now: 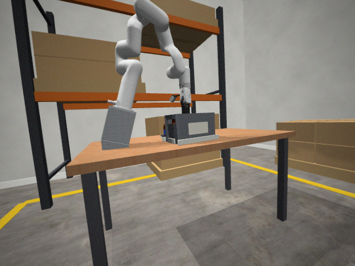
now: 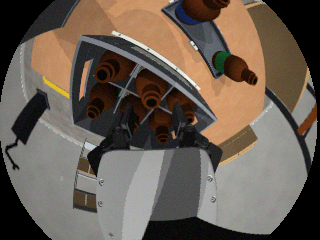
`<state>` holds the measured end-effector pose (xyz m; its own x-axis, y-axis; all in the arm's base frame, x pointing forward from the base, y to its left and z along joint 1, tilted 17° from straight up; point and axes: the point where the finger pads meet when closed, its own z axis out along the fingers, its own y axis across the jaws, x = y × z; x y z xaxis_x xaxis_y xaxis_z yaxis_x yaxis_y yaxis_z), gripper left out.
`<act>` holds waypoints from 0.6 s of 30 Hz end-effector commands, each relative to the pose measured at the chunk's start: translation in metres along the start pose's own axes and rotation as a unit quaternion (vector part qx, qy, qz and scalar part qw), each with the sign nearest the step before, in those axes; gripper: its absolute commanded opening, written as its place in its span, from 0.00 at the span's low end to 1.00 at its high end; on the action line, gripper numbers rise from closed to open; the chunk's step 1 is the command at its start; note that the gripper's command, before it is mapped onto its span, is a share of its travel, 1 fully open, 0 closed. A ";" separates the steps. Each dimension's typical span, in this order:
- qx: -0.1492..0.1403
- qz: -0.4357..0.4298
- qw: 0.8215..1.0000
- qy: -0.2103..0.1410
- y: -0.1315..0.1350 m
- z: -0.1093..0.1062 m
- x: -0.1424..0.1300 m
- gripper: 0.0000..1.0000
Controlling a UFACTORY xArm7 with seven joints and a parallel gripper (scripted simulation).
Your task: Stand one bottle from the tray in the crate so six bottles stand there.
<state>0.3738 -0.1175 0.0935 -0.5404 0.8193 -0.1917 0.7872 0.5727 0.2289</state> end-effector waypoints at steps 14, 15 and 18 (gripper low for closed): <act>0.010 0.001 1.000 -0.011 0.001 -0.046 0.004 0.65; 0.010 0.001 1.000 -0.011 0.001 -0.047 0.004 0.65; 0.010 0.001 1.000 -0.011 0.001 -0.047 0.005 0.65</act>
<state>0.3588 -0.1121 0.1347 -0.5323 0.8201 -0.2102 0.7951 0.5695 0.2086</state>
